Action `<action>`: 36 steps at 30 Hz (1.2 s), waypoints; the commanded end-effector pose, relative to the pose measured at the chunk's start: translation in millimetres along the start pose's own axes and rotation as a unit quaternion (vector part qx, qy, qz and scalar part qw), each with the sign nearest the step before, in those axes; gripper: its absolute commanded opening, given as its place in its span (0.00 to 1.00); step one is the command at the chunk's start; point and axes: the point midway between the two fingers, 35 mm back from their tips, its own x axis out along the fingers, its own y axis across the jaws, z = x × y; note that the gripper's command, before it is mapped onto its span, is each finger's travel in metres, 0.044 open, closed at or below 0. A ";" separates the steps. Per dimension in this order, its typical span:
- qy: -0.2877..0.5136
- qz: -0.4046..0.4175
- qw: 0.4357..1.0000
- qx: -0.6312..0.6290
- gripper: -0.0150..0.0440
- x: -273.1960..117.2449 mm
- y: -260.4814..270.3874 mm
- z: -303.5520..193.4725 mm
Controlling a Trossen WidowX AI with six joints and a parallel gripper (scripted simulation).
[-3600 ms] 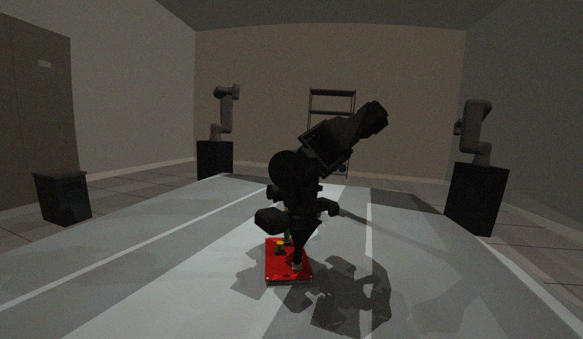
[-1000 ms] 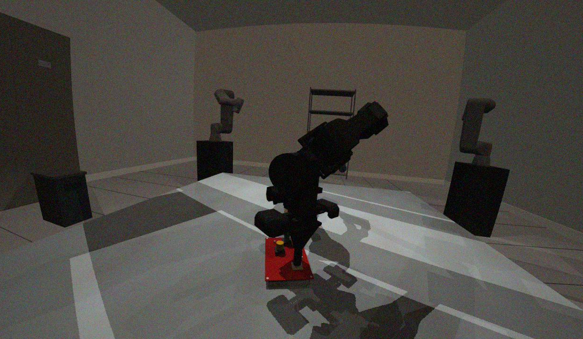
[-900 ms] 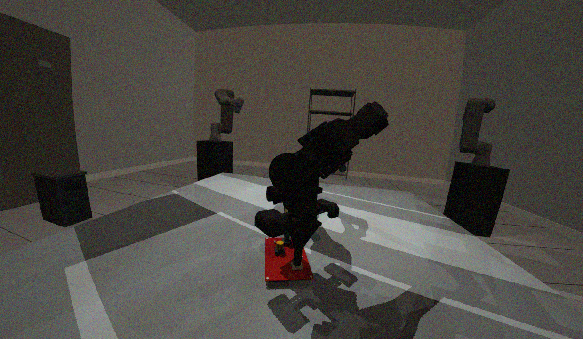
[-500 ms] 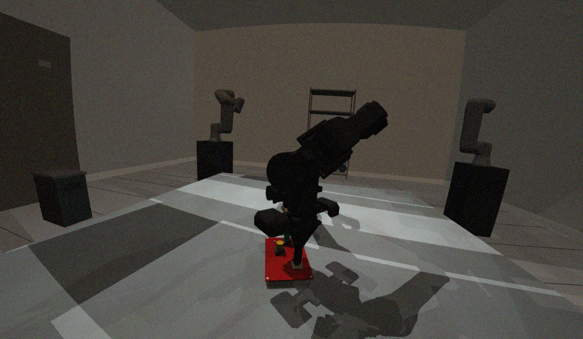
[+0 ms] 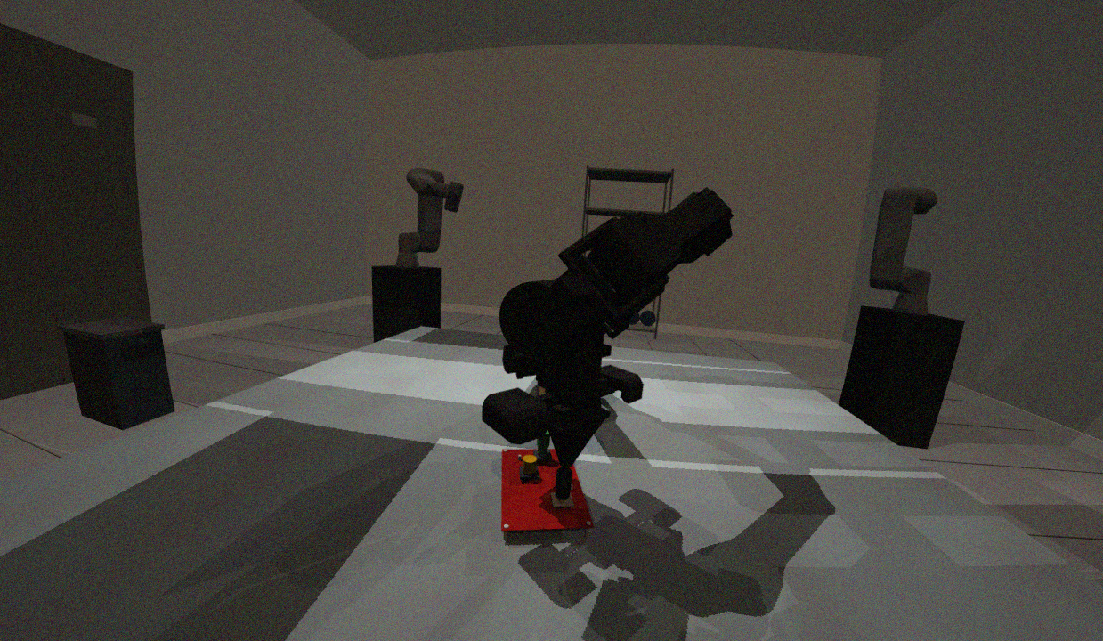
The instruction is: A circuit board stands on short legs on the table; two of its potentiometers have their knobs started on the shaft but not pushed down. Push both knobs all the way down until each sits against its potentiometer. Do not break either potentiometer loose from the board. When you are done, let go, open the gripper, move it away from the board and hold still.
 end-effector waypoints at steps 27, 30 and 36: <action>-0.004 0.002 1.000 0.000 1.00 -31.4 -110.7 134.7; -0.004 0.002 1.000 0.000 1.00 -31.2 -112.3 136.0; -0.004 0.002 1.000 0.000 1.00 -31.2 -112.3 136.0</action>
